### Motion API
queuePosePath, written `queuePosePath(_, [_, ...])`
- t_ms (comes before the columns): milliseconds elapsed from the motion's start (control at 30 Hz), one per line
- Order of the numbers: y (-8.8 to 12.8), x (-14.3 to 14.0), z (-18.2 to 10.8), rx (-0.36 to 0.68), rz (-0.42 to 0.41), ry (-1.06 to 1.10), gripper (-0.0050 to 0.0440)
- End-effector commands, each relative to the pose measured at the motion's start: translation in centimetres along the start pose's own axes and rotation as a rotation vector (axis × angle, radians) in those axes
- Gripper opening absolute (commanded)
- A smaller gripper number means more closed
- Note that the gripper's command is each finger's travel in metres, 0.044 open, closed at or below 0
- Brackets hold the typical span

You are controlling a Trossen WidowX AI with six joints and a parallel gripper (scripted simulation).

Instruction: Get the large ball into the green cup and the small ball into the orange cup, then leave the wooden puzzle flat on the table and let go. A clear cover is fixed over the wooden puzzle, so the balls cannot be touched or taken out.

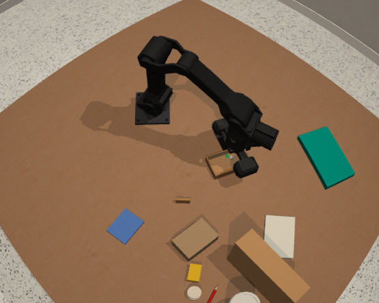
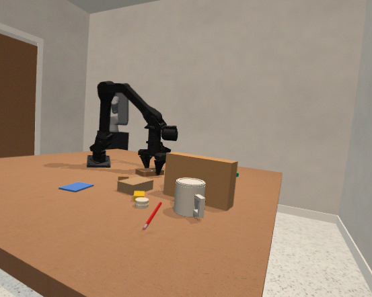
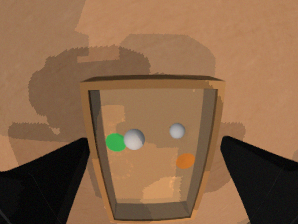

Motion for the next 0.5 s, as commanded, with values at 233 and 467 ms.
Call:
queuePosePath(233, [-0.37, 0.16, -0.03, 0.004, 0.010, 0.008, 0.0389])
queuePosePath(467, [-0.37, 0.16, -0.03, 0.004, 0.010, 0.008, 0.0343])
Point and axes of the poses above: the point midway between the two fingers, 35 mm back from their tips, its own y axis back along the fingers, its own x axis across the jaws, z = x × y, the point moved 8 cm from there along y, back along the fingers, and after that the axes turned 5 degrees about -y, right-handed, at the moved point
